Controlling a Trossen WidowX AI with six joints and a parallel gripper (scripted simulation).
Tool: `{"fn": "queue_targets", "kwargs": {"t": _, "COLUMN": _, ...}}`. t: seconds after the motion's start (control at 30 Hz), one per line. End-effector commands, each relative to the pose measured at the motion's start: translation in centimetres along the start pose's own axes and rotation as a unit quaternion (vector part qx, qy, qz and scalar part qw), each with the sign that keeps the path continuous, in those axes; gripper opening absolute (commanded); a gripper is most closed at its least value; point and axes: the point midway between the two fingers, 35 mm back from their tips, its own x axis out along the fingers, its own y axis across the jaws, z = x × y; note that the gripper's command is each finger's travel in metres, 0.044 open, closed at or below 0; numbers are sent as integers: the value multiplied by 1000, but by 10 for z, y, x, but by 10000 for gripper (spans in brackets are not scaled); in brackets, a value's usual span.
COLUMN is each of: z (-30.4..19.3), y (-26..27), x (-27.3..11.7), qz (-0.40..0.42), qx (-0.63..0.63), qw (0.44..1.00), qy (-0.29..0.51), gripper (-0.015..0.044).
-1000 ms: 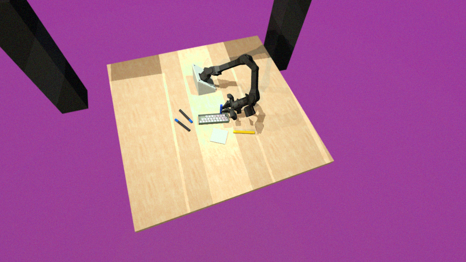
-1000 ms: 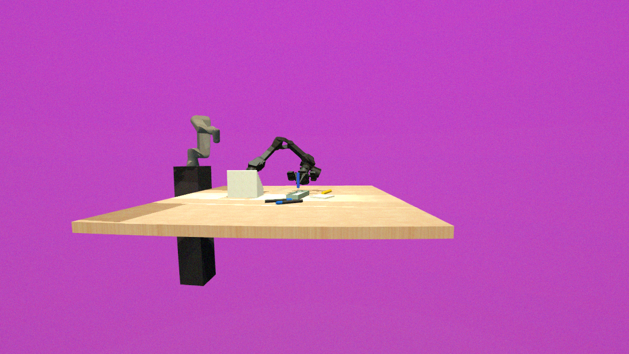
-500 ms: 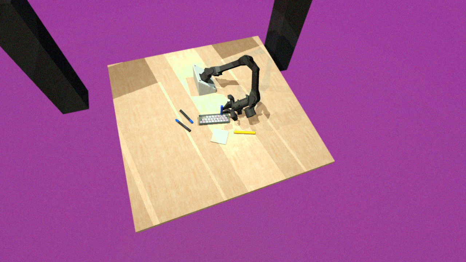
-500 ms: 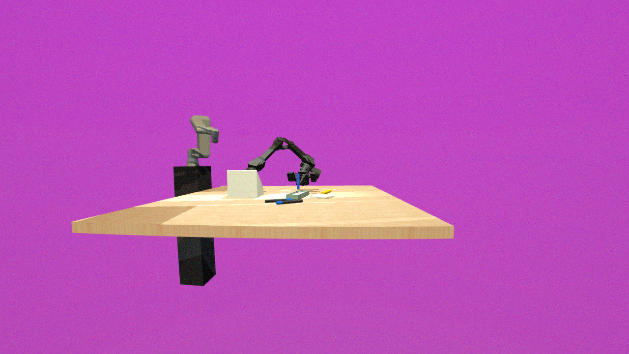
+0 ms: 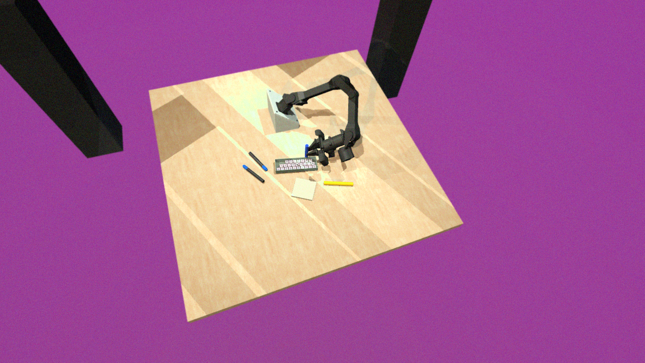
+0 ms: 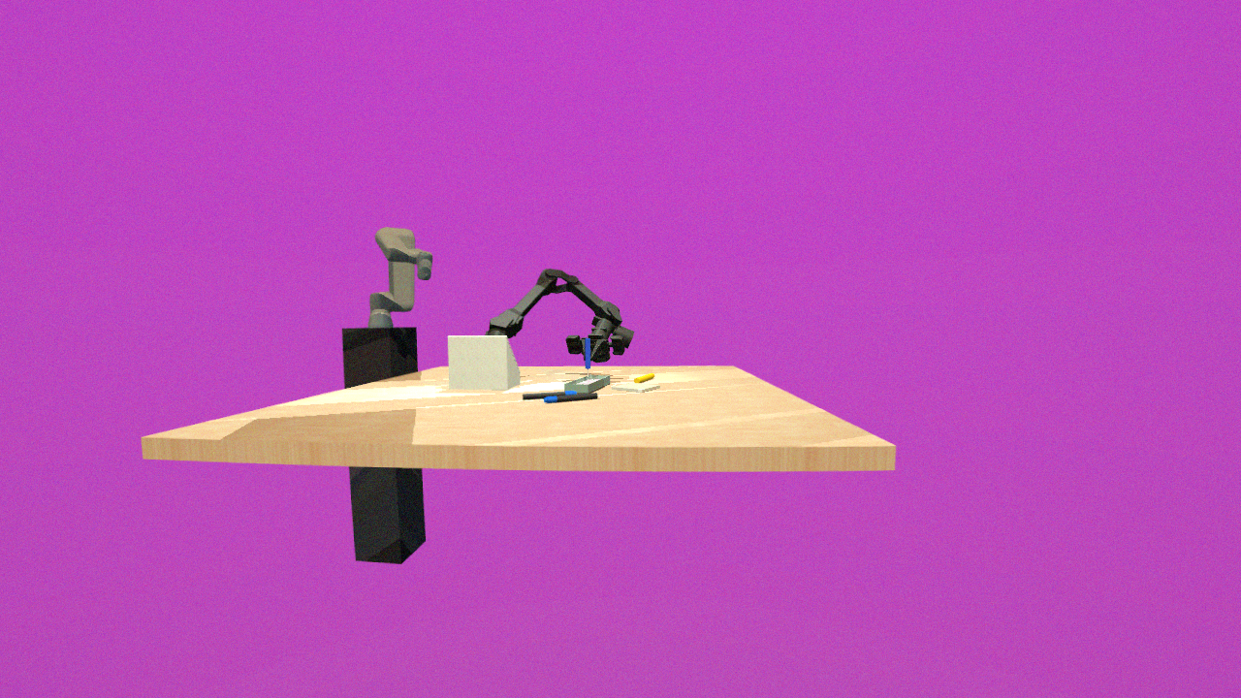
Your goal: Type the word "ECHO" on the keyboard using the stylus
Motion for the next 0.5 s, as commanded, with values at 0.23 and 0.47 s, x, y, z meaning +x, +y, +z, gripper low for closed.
{"fn": "queue_targets", "kwargs": {"t": 0.23, "z": -21, "y": 0, "x": -10, "qz": 0, "qx": 6, "qw": 1000, "qy": 1, "gripper": 78}}
{"fn": "queue_targets", "kwargs": {"t": 0.47, "z": -24, "y": -4, "x": -6, "qz": -1, "qx": 5, "qw": 1000, "qy": 1, "gripper": 0}}
